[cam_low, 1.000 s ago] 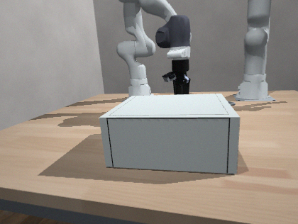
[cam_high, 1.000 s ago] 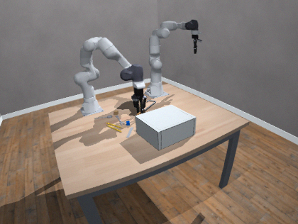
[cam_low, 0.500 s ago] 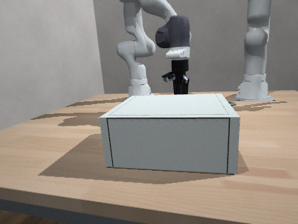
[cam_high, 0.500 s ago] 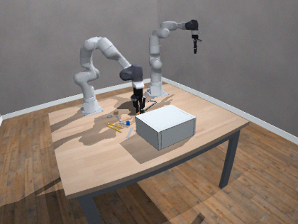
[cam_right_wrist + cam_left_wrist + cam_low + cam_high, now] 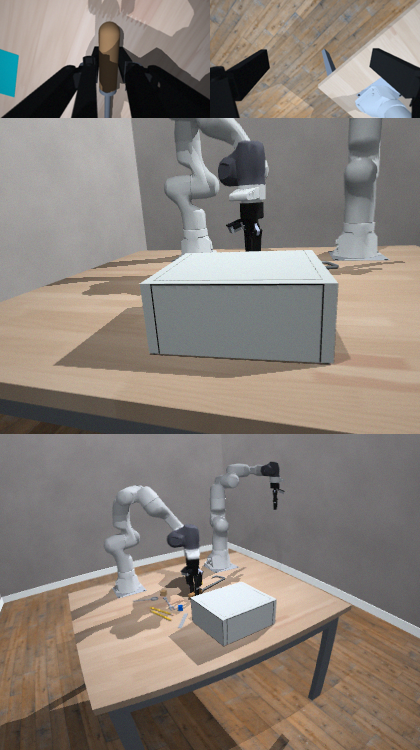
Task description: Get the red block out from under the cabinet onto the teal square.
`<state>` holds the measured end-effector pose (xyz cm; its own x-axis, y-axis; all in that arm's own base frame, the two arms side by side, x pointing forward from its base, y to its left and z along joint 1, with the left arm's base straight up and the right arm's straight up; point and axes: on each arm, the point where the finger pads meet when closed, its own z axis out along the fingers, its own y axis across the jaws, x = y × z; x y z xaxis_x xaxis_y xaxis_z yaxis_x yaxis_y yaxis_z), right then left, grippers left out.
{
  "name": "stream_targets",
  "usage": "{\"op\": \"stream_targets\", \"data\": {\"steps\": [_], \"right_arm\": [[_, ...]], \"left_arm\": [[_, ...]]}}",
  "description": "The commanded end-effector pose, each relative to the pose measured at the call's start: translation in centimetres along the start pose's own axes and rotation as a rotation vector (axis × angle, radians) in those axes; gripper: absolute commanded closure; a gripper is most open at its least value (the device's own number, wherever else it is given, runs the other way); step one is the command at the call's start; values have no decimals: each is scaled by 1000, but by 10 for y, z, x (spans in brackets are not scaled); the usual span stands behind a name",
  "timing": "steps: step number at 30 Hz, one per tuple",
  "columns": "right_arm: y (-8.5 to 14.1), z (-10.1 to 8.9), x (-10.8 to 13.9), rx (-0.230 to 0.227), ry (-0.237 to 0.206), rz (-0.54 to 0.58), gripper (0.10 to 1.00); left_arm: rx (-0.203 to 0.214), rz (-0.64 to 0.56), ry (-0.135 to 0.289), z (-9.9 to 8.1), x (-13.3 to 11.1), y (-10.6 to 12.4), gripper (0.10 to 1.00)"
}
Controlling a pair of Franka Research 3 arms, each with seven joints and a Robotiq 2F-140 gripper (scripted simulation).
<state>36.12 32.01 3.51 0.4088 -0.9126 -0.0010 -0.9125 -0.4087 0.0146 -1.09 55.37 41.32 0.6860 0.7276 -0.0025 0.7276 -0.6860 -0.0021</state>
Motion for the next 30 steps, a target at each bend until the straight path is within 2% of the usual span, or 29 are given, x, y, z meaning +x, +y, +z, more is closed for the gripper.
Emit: {"op": "stream_targets", "data": {"steps": [1,7,9,24,26,30], "right_arm": [[0,-3,-1,15,0,150,999],[9,-3,0,15,-1,290,999],[9,-3,0,15,-1,290,999],[35,-2,2,14,-4,710,999],[35,-2,2,14,-4,710,999],[43,-2,3,14,-5,832,999]], "left_arm": [[0,0,0,0,0,0,98],[0,0,0,0,0,0,98],[0,0,0,0,0,0,98],[0,0,0,0,0,0,98],[0,0,0,0,0,0,98],[0,0,0,0,0,0,98]]}}
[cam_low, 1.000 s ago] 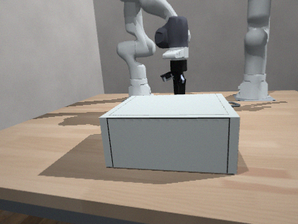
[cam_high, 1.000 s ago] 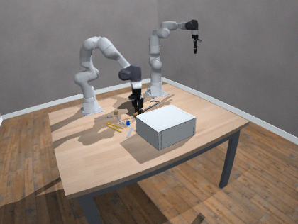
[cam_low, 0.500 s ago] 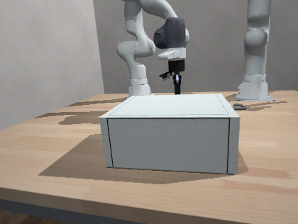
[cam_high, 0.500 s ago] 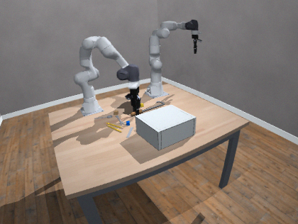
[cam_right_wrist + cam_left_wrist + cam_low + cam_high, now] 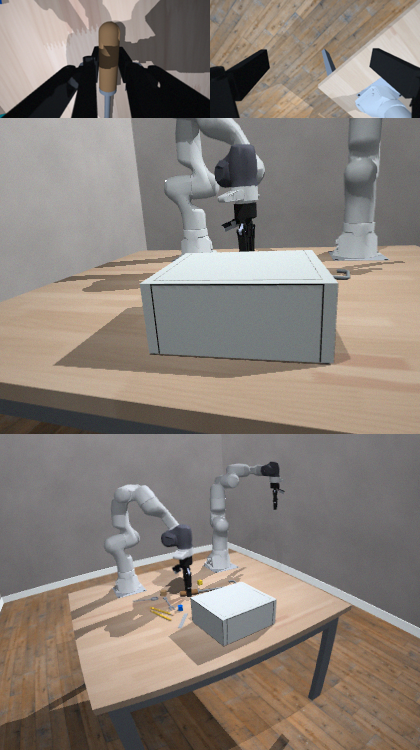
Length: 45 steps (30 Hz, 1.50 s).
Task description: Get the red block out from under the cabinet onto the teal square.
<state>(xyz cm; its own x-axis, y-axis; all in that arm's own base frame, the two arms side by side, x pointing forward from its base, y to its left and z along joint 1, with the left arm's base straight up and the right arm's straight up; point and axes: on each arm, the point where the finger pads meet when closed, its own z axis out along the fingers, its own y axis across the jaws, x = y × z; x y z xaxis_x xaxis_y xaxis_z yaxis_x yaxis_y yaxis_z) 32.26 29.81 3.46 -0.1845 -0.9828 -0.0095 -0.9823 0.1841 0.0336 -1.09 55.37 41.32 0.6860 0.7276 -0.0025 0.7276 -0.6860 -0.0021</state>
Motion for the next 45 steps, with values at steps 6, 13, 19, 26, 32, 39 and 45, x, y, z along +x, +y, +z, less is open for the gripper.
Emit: {"op": "stream_targets", "data": {"steps": [6,13,19,26,32,39,45], "right_arm": [[8,-3,5,35,2,406,999],[16,-3,11,33,-1,544,999],[24,-3,18,36,-3,731,999],[33,-2,25,36,-7,912,999],[37,-2,29,35,-8,1003,999],[43,-2,35,35,-11,1137,999],[48,-2,38,35,-12,1223,999]], "left_arm": [[0,0,0,0,0,0,98],[0,0,0,0,0,0,98],[0,0,0,0,0,0,98],[0,0,0,0,0,0,98],[0,0,0,0,0,0,98],[0,0,0,0,0,0,98],[0,0,0,0,0,0,98]]}}
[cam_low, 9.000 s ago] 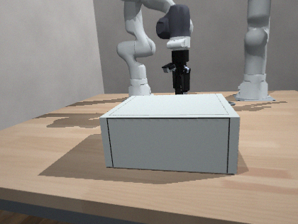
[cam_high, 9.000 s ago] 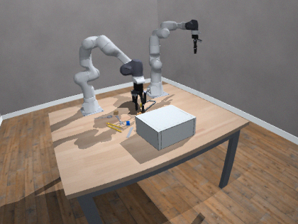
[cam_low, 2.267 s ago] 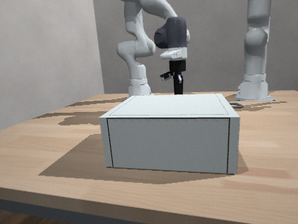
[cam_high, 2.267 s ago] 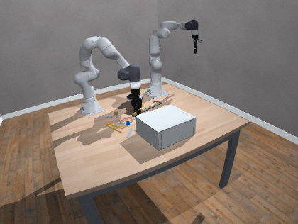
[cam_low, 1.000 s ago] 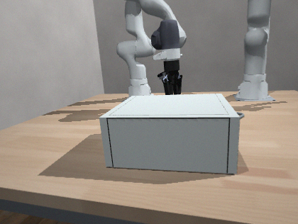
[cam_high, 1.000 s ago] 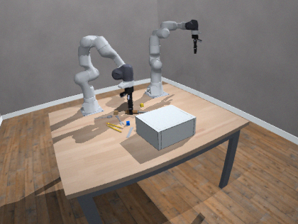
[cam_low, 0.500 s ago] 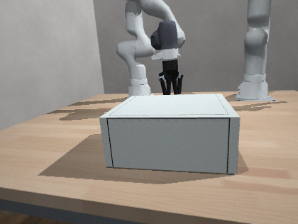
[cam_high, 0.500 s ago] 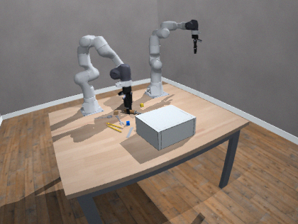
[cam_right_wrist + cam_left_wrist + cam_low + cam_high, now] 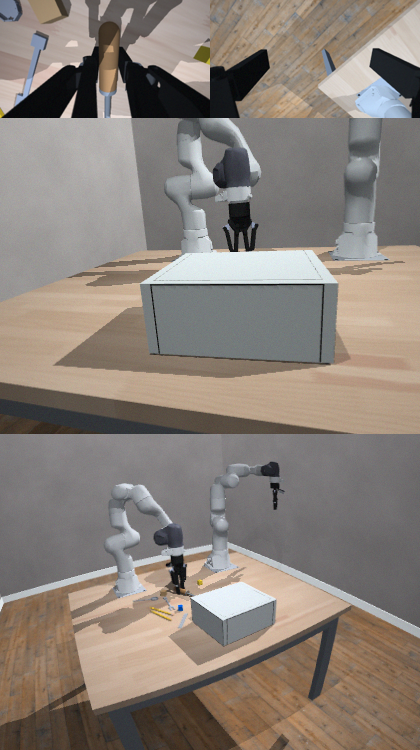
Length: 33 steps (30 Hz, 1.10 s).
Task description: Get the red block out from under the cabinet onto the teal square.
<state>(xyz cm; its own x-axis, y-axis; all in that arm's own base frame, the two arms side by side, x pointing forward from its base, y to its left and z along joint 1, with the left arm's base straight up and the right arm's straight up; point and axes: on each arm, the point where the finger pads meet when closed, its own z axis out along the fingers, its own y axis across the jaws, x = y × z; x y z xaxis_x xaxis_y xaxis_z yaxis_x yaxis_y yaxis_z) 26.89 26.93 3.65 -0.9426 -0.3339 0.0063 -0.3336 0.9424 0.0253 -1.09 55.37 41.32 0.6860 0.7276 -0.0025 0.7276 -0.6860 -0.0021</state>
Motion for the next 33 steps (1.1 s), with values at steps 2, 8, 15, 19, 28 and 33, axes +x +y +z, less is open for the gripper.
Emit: {"op": "stream_targets", "data": {"steps": [2,8,15,19,28,33], "right_arm": [[0,-1,0,25,-9,178,999],[-1,-1,4,24,-9,237,999],[-1,-1,6,24,-10,274,999],[-1,-1,6,24,-10,280,999],[-1,-1,7,24,-10,287,999],[-1,-1,7,24,-10,287,999]], "left_arm": [[0,0,0,0,0,0,98],[0,0,0,0,0,0,98],[0,0,0,0,0,0,98],[0,0,0,0,0,0,98],[0,0,0,0,0,0,98],[0,0,0,0,0,0,98]]}}
